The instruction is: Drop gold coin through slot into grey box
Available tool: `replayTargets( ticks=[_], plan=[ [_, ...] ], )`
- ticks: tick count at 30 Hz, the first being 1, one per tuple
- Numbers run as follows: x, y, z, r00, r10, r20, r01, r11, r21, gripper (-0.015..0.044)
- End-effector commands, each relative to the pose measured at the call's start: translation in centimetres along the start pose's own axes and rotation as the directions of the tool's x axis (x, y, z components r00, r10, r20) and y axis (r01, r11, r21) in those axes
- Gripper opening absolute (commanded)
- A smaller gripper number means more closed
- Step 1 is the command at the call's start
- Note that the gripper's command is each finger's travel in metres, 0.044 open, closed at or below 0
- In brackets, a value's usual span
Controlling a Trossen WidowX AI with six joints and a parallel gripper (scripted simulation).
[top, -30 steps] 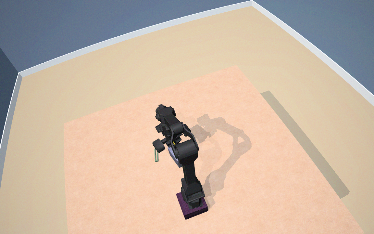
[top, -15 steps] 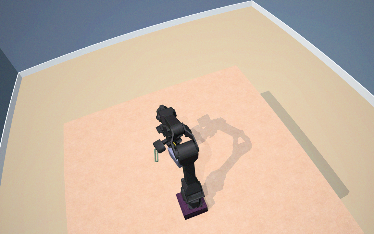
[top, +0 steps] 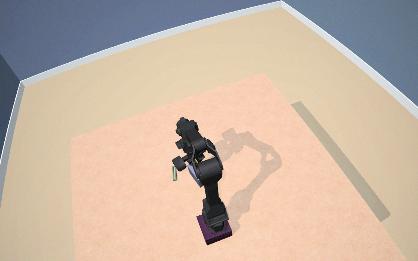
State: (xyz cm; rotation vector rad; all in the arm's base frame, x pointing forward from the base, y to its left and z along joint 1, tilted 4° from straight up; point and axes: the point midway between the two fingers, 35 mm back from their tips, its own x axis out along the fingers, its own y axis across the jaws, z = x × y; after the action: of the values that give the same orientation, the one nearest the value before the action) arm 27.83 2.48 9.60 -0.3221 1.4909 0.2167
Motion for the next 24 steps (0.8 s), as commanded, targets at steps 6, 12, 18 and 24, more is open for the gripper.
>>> replayTargets(
  ticks=[6, 12, 18, 24],
  plan=[
    [0.02, 0.03, -0.07, 1.000, 0.000, 0.000, 0.000, 1.000, 0.000, 0.0000],
    [0.05, 0.03, -0.06, 1.000, 0.000, 0.000, 0.000, 1.000, 0.000, 0.0000],
    [0.42, 0.13, -0.01, 1.000, 0.000, 0.000, 0.000, 1.000, -0.001, 0.0000],
    [0.64, 0.22, -0.15, 1.000, 0.000, 0.000, 0.000, 1.000, 0.001, 0.0000]
  ],
)
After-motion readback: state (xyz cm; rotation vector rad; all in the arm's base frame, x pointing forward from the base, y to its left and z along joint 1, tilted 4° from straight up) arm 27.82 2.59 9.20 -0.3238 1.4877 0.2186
